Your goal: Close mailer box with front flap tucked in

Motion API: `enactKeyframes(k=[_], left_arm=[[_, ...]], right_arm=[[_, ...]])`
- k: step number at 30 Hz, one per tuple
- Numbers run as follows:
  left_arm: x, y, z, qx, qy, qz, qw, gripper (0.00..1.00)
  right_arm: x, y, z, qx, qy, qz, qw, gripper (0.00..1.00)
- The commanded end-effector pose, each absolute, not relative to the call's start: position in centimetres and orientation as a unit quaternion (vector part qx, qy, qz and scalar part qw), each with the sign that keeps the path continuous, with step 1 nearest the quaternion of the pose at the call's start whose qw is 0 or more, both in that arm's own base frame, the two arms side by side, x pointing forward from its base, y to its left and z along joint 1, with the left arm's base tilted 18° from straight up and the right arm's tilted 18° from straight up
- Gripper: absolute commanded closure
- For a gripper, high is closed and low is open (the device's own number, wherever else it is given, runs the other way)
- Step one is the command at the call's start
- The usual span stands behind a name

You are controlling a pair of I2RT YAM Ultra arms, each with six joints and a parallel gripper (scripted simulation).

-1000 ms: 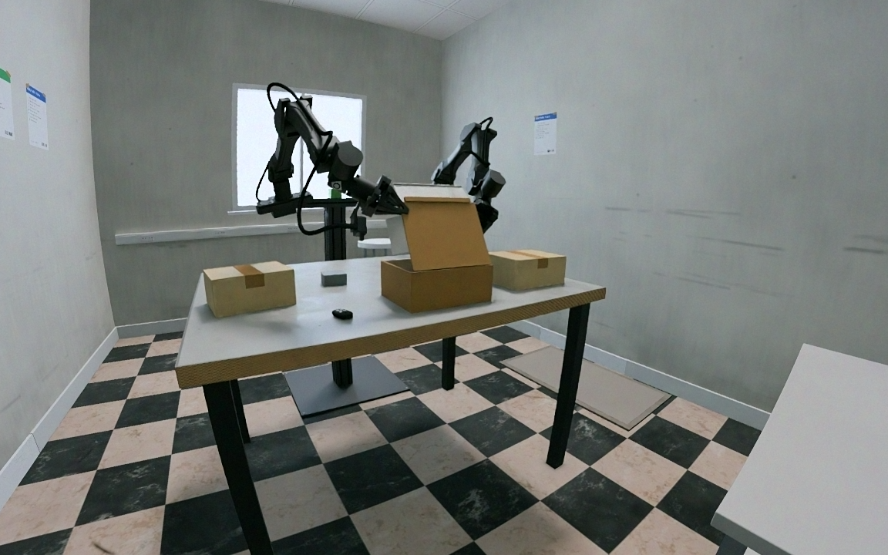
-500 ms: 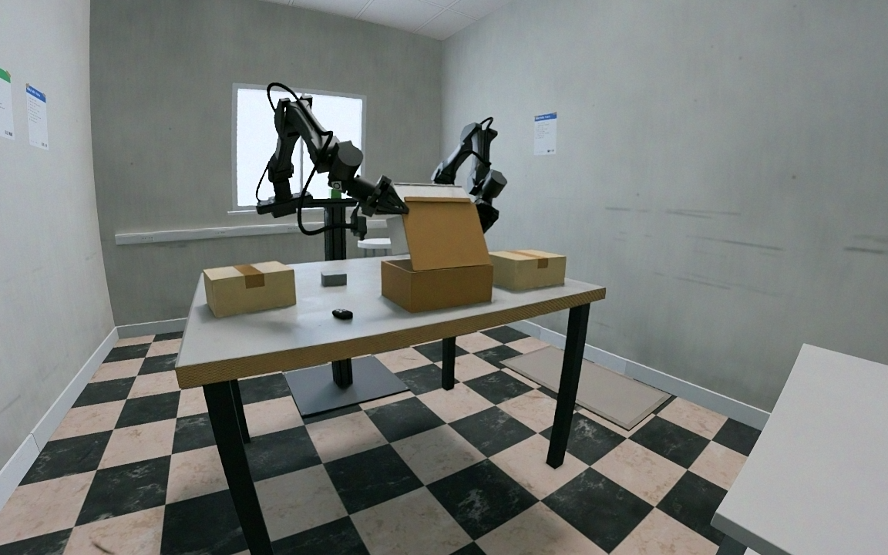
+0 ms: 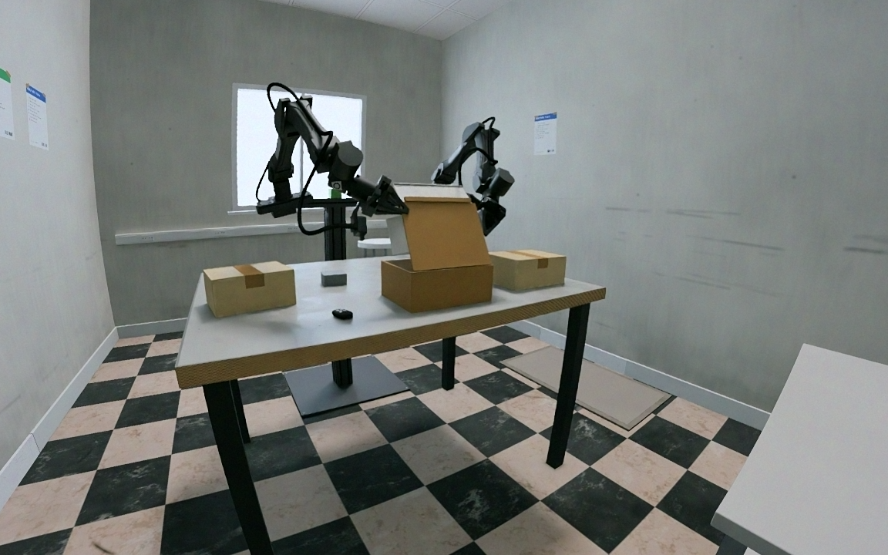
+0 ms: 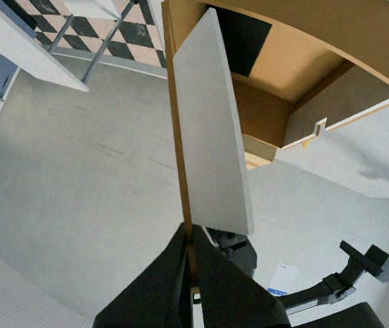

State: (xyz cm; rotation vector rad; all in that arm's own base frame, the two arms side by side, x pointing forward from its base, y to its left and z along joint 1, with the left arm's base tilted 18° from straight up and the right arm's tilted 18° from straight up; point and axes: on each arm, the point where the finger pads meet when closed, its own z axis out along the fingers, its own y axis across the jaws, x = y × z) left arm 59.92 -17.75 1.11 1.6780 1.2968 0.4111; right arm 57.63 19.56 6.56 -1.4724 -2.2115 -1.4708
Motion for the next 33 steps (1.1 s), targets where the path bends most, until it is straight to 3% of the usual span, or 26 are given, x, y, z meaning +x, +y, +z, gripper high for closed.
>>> enactKeyframes(k=[1, 22, 23, 33], left_arm=[[61.3, -17.8, 6.5, 0.677, 0.505, 0.183, 0.502, 0.99], [62.1, -16.9, 8.3, 0.677, 0.502, 0.184, 0.506, 0.99], [62.1, -16.9, 8.4, 0.678, 0.499, 0.186, 0.506, 0.62], [62.3, -16.7, 8.6, 0.677, 0.499, 0.189, 0.507, 0.62]], right_arm=[[57.6, 21.3, 6.6, -0.469, -0.734, -0.488, 0.063, 0.99], [57.6, 21.3, 6.6, -0.469, -0.734, -0.488, 0.063, 0.99], [57.6, 21.2, 6.7, -0.469, -0.734, -0.488, 0.063, 0.99], [57.6, 21.2, 6.7, -0.467, -0.735, -0.488, 0.061, 0.99]])
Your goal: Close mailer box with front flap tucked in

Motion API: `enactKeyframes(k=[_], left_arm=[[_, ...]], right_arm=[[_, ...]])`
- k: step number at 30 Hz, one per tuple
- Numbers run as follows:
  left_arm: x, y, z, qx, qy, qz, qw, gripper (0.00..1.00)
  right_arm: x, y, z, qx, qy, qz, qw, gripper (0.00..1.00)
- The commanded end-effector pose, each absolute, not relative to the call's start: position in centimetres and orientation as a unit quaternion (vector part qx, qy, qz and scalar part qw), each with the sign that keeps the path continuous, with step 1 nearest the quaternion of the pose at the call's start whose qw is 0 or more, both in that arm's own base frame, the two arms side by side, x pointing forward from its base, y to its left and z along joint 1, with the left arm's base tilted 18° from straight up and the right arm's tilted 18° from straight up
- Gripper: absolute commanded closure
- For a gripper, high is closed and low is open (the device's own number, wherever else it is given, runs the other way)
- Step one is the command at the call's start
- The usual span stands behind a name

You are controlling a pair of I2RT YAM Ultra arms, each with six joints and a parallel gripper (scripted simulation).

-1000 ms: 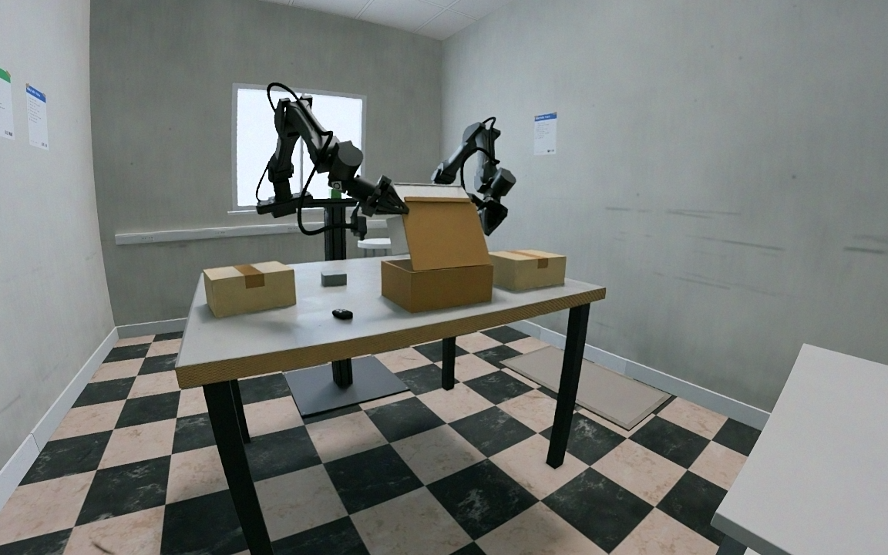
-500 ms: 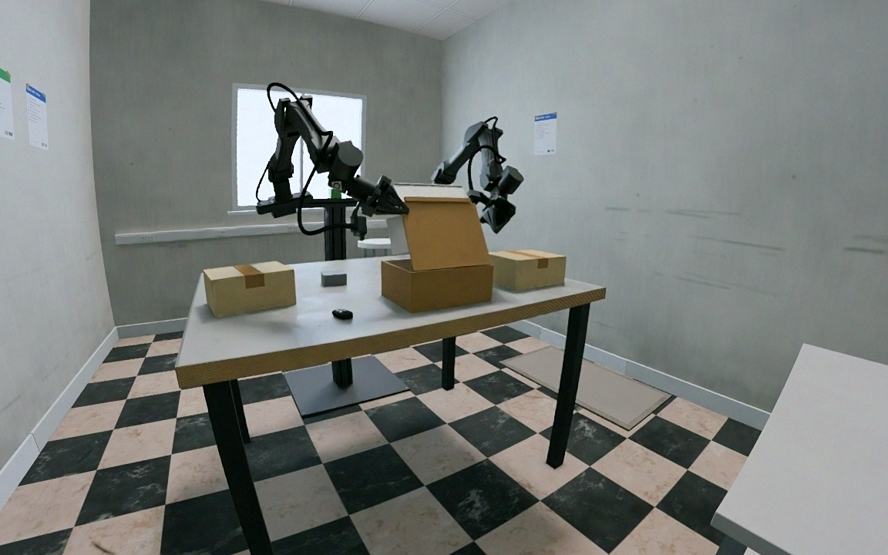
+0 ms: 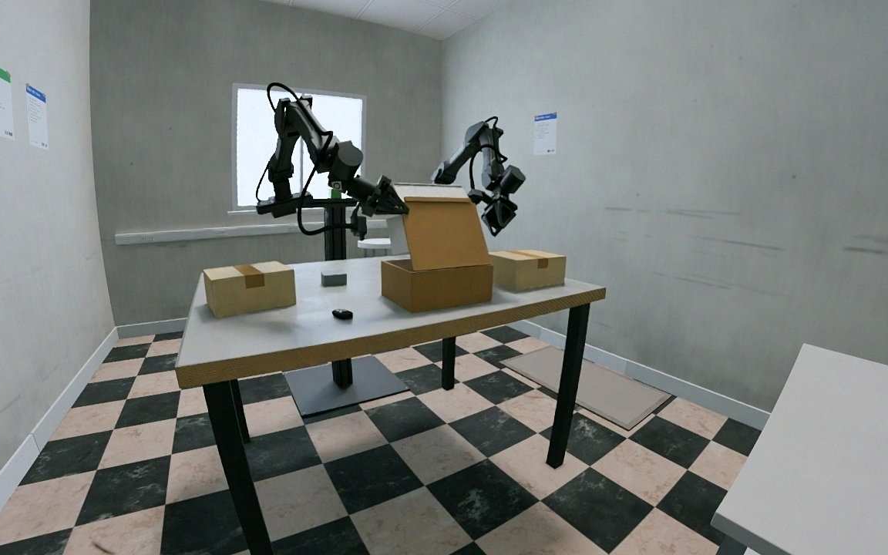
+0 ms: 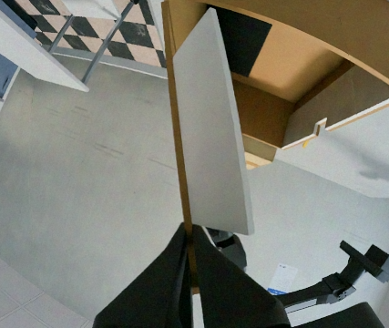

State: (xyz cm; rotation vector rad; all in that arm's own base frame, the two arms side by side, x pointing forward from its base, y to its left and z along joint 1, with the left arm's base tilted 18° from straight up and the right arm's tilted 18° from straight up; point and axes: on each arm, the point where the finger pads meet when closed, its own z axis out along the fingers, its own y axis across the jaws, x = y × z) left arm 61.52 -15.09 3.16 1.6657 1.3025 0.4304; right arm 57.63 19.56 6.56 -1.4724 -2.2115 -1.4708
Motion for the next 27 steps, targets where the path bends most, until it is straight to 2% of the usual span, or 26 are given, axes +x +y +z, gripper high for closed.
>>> enactKeyframes(k=[1, 17, 23, 26, 27], left_arm=[[62.3, -16.4, 8.6, 0.676, 0.501, 0.19, 0.506, 0.62], [61.6, -15.8, 8.2, 0.699, 0.495, 0.148, 0.495, 0.62], [59.9, -16.7, 8.4, 0.728, 0.473, 0.079, 0.49, 0.62], [58.5, -17.0, 6.7, 0.743, 0.467, 0.017, 0.48, 0.62], [58.0, -18.0, 3.6, 0.747, 0.476, 0.003, 0.464, 0.62]], right_arm=[[57.6, 21.2, 6.7, -0.467, -0.735, -0.488, 0.061, 0.99], [57.6, 21.2, 6.8, -0.467, -0.735, -0.488, 0.06, 0.99], [57.6, 21.2, 6.8, -0.467, -0.735, -0.488, 0.06, 0.99], [57.6, 21.2, 6.8, -0.467, -0.735, -0.488, 0.06, 0.99], [57.6, 21.2, 6.8, -0.467, -0.735, -0.488, 0.06, 0.99]])
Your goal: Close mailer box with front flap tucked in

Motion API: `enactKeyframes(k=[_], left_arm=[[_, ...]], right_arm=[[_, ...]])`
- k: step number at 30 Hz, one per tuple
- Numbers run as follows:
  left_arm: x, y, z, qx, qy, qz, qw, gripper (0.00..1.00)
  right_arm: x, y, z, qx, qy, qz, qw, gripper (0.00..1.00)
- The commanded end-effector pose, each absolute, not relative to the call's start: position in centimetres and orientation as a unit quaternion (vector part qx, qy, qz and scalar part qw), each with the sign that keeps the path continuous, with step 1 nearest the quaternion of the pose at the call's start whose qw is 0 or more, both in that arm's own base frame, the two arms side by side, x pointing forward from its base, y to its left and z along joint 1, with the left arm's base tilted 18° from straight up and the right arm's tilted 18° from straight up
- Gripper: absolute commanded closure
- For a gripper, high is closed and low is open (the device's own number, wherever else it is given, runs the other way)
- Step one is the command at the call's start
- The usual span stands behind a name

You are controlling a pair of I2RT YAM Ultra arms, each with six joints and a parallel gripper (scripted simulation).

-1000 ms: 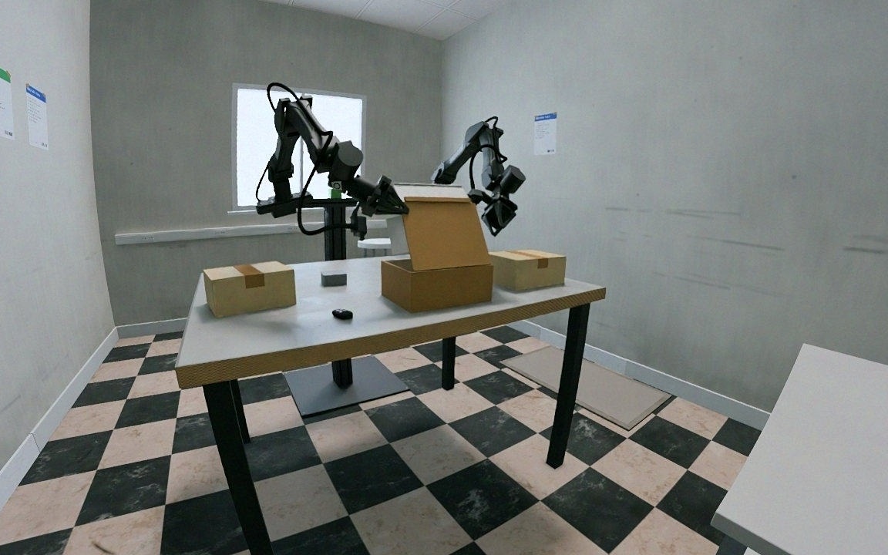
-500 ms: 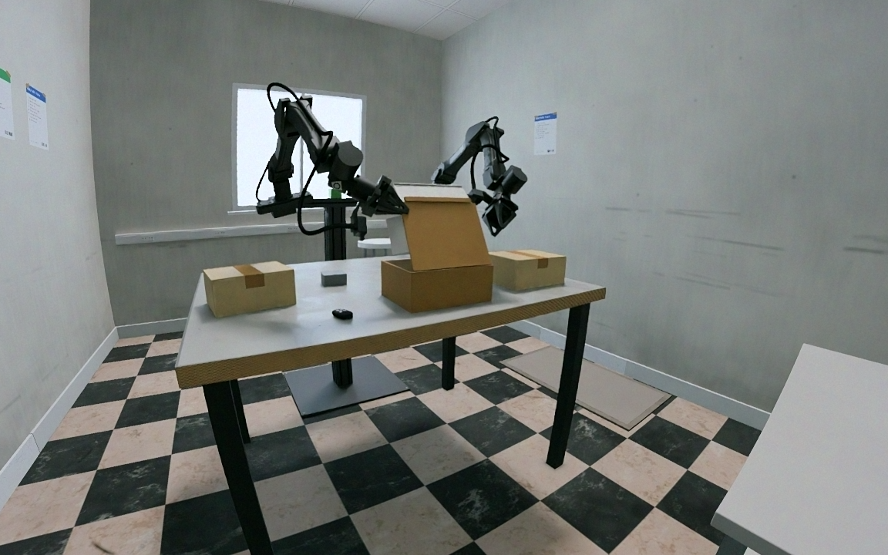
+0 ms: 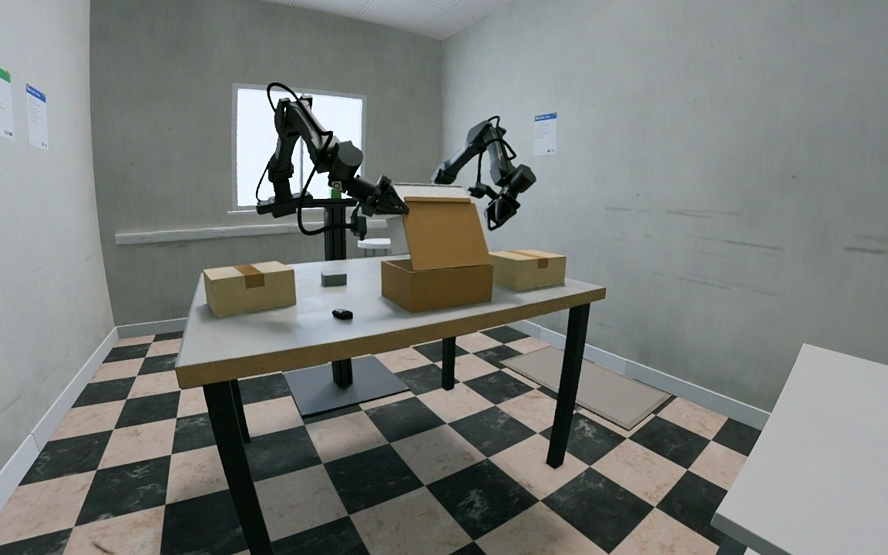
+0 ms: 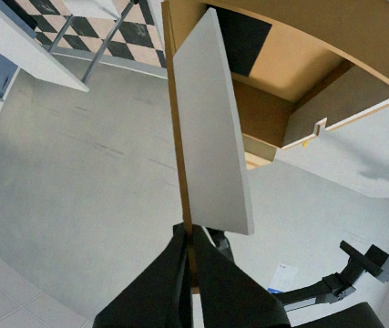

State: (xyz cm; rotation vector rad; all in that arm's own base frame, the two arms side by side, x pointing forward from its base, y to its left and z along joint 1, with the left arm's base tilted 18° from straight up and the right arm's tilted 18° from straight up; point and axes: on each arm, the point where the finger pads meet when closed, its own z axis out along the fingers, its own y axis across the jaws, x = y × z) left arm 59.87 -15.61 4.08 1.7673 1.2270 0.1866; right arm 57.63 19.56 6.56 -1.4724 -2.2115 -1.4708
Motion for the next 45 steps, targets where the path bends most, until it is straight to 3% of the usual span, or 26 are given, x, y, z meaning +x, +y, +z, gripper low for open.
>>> enactKeyframes(k=[1, 8, 10, 11, 14, 18, 20, 22, 28, 45], left_arm=[[58.9, -16.8, 6.2, 0.741, 0.471, 0.021, 0.478, 0.62], [56.4, -18.5, 4.5, 0.754, 0.46, -0.061, 0.465, 0.62], [57.3, -17.1, 6.2, 0.748, 0.459, -0.048, 0.477, 0.62], [57.0, -16.8, 11.2, 0.747, 0.434, -0.042, 0.502, 0.62], [55.3, -18.5, 6.3, 0.752, 0.446, -0.109, 0.474, 0.62], [55.1, -16.8, 14.2, 0.743, 0.412, -0.098, 0.518, 0.62], [55.1, -16.8, 14.2, 0.743, 0.412, -0.098, 0.518, 0.62], [53.8, -18.4, 9.1, 0.741, 0.428, -0.163, 0.492, 0.62], [56.0, -16.4, 12.7, 0.746, 0.422, -0.09, 0.508, 0.62], [55.5, -17.6, 12.0, 0.745, 0.423, -0.1, 0.507, 0.62]], right_arm=[[57.6, 21.2, 6.8, -0.467, -0.735, -0.488, 0.06, 0.99], [57.6, 21.2, 6.8, -0.467, -0.735, -0.488, 0.06, 0.99], [57.6, 21.2, 6.8, -0.467, -0.735, -0.488, 0.06, 0.99], [57.6, 21.2, 6.8, -0.467, -0.735, -0.488, 0.06, 0.99], [57.6, 21.2, 6.8, -0.467, -0.735, -0.488, 0.06, 0.99], [57.6, 21.2, 6.8, -0.467, -0.735, -0.488, 0.06, 0.99], [57.6, 21.2, 6.8, -0.467, -0.735, -0.488, 0.06, 0.99], [57.6, 21.2, 6.8, -0.467, -0.735, -0.488, 0.06, 0.99], [57.6, 21.2, 6.8, -0.467, -0.735, -0.488, 0.06, 0.99], [57.6, 21.2, 6.8, -0.467, -0.735, -0.488, 0.06, 0.99]])
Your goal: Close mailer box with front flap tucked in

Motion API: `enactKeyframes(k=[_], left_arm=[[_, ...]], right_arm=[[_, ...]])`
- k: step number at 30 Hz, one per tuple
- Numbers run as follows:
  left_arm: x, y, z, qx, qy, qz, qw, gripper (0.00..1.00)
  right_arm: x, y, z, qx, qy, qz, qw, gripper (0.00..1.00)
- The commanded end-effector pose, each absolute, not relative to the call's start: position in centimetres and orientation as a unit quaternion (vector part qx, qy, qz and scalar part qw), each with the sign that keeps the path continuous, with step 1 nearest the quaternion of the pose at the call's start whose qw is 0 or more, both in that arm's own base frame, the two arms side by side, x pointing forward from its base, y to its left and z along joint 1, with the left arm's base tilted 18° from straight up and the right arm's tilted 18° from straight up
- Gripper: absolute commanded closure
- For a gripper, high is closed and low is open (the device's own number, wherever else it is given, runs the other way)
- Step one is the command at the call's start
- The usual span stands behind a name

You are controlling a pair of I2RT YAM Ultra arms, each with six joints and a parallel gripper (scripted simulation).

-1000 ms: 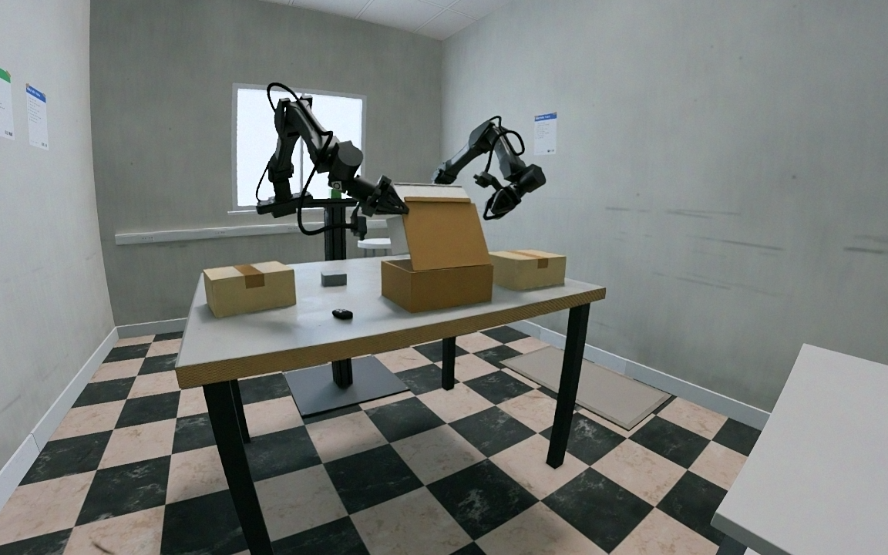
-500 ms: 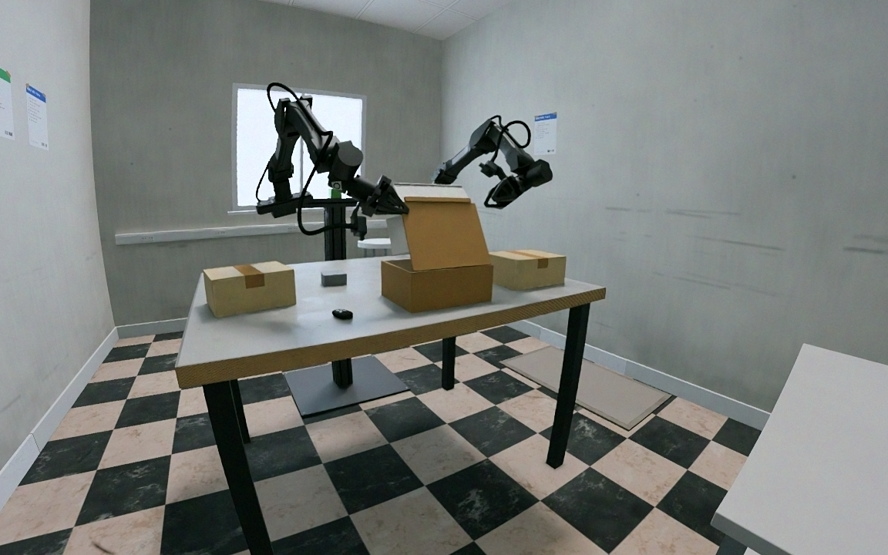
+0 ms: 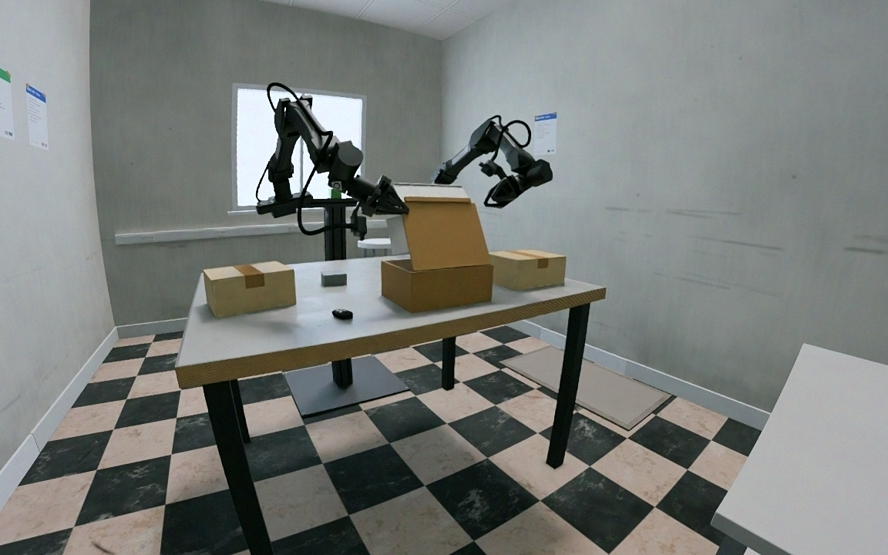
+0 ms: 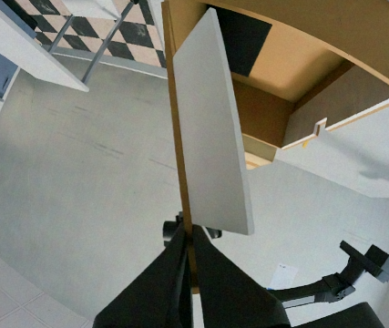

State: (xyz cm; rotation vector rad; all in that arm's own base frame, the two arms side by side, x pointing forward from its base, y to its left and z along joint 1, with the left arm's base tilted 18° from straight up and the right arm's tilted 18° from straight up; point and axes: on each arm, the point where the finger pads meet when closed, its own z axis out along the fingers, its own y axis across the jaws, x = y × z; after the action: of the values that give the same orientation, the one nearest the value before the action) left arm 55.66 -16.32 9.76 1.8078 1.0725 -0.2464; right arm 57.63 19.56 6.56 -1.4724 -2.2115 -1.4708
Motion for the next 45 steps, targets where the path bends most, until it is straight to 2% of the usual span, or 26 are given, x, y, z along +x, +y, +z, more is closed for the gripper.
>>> enactKeyframes(k=[1, 19, 26, 28, 30, 45], left_arm=[[55.8, -17.7, 11.0, 0.744, 0.425, -0.103, 0.505, 0.62], [56.8, -19.3, 8.6, 0.746, 0.434, -0.1, 0.496, 0.62], [57.0, -20.0, 8.9, 0.745, 0.428, -0.099, 0.502, 0.62], [57.0, -20.3, 11.5, 0.745, 0.413, -0.088, 0.516, 0.62], [57.1, -20.4, 7.9, 0.745, 0.432, -0.101, 0.497, 0.62], [57.6, -22.0, 9.0, 0.745, 0.419, -0.097, 0.51, 0.62]], right_arm=[[57.6, 21.2, 6.8, -0.467, -0.735, -0.488, 0.06, 0.99], [57.6, 21.2, 6.8, -0.467, -0.735, -0.488, 0.06, 0.99], [57.6, 21.2, 6.8, -0.467, -0.735, -0.488, 0.06, 0.99], [57.6, 21.2, 6.8, -0.467, -0.735, -0.488, 0.06, 0.99], [57.6, 21.2, 6.8, -0.467, -0.735, -0.488, 0.06, 0.99], [57.6, 21.2, 6.8, -0.467, -0.735, -0.488, 0.06, 0.99]])
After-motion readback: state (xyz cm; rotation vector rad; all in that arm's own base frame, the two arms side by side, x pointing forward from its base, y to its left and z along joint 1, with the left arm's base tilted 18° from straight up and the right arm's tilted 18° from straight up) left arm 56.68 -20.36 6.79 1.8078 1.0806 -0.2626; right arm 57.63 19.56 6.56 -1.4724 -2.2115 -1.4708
